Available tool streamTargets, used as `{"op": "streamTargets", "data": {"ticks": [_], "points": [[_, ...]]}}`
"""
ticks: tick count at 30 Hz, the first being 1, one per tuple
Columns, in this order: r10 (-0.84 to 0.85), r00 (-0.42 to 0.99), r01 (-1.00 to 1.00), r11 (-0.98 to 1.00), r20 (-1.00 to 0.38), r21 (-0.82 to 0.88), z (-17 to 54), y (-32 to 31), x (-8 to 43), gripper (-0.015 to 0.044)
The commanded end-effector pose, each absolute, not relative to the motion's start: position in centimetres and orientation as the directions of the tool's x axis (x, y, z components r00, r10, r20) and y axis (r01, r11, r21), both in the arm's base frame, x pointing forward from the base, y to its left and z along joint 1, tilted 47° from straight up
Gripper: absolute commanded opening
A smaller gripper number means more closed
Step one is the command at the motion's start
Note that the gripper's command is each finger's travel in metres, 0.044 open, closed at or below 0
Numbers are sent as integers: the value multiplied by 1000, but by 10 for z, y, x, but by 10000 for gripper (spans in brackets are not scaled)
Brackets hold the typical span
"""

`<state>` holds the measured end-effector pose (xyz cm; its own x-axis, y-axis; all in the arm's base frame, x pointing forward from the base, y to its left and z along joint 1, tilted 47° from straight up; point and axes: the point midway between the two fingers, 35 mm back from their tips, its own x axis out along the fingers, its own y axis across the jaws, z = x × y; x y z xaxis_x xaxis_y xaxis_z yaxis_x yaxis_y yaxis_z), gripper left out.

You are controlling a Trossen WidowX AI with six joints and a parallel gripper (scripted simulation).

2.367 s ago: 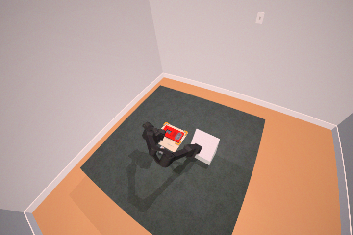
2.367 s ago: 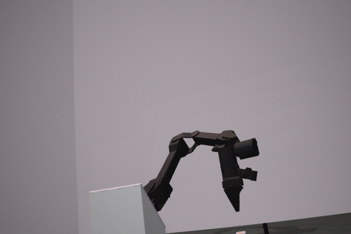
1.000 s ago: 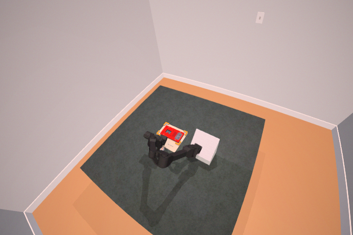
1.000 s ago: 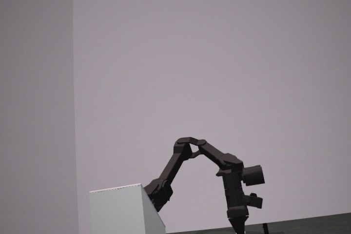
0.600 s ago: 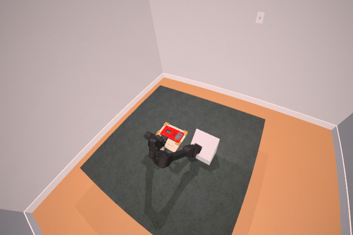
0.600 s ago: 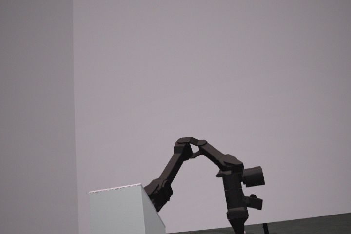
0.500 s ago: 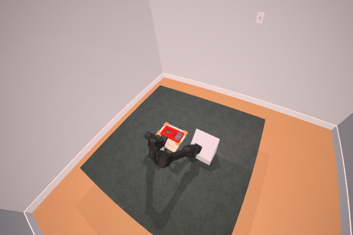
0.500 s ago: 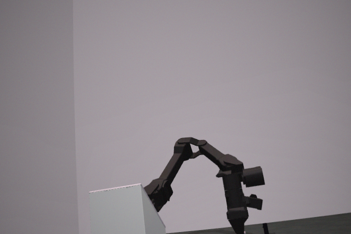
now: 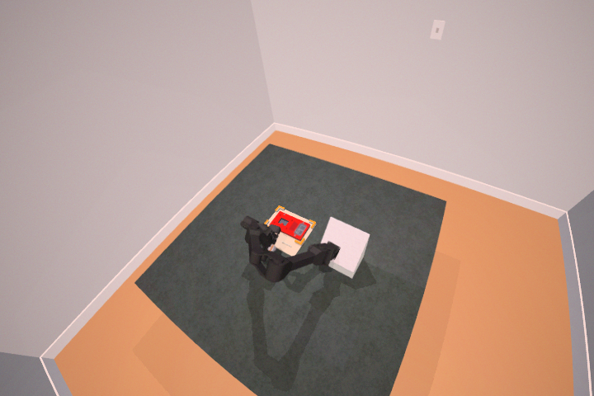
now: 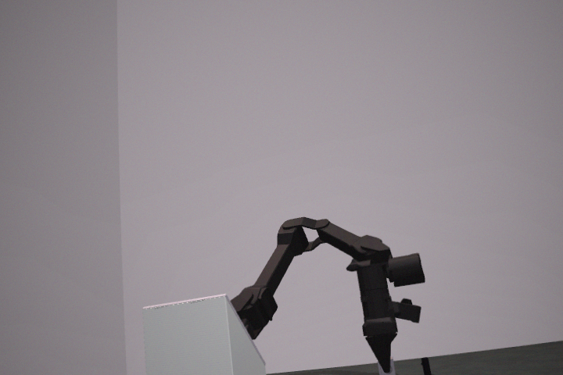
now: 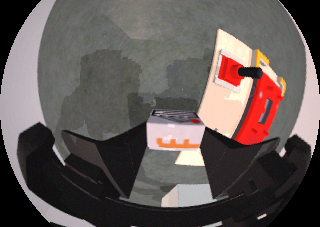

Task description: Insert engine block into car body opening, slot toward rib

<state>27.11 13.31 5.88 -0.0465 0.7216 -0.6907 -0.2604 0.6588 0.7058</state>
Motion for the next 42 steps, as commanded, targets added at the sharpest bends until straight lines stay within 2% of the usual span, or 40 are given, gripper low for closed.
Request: {"op": "streamTargets", "data": {"ticks": [1, 29, 42], "points": [[719, -36, -268, 663, -695, 699, 70, 122, 275, 0], [724, -39, -266, 657, -689, 705, 133, 66, 271, 0], [729, -16, -267, 656, -684, 706, 120, 76, 270, 0]]}}
